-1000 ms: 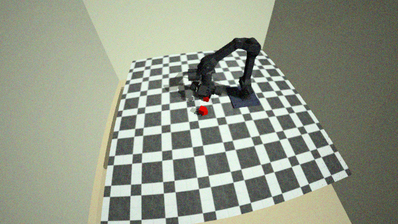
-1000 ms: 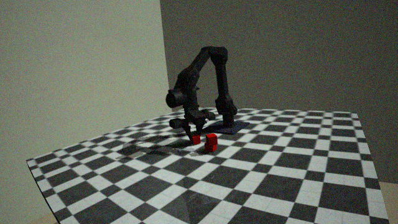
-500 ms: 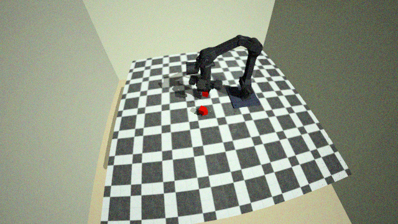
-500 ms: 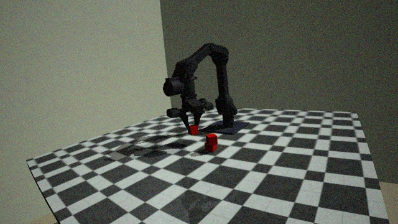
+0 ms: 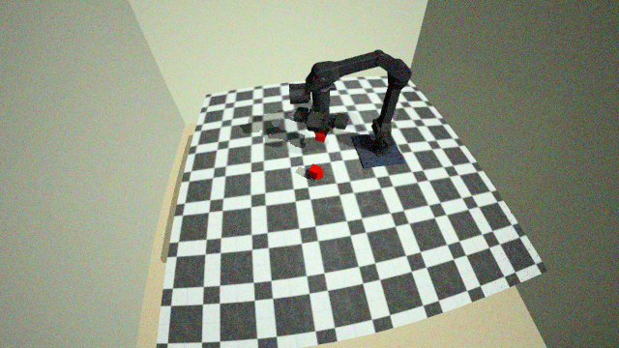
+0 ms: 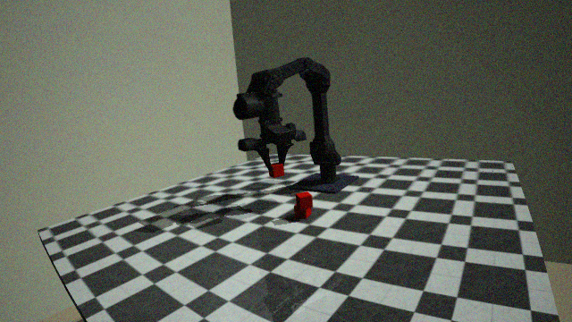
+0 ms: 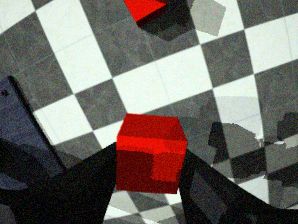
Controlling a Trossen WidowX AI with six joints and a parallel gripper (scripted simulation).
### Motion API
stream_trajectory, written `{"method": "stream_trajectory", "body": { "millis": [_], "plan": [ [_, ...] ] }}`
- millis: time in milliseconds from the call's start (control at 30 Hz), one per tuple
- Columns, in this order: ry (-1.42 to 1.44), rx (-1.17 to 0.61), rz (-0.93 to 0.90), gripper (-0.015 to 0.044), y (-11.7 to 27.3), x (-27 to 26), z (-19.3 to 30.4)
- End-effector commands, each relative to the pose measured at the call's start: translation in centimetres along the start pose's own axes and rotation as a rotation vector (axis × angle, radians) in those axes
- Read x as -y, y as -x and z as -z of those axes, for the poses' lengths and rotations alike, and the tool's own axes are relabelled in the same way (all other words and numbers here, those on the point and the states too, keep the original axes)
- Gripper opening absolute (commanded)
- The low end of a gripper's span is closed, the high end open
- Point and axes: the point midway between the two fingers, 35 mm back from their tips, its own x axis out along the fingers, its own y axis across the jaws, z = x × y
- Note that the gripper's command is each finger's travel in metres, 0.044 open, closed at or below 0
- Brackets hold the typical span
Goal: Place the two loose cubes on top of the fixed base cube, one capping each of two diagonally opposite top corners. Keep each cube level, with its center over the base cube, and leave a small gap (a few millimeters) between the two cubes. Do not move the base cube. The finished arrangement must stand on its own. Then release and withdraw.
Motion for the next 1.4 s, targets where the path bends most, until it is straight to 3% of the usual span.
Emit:
{"method": "stream_trajectory", "body": {
  "millis": [0, 1100, 1367],
  "plan": [
    [0.006, 0.007, 0.011, 0.0105, 1.1, -0.1, 0.0],
    [-0.159, 0.014, 0.008, 0.0105, 0.2, -2.1, -8.4],
    [-0.163, 0.014, 0.008, 0.0105, -1.3, -2.1, -8.6]
  ]
}}
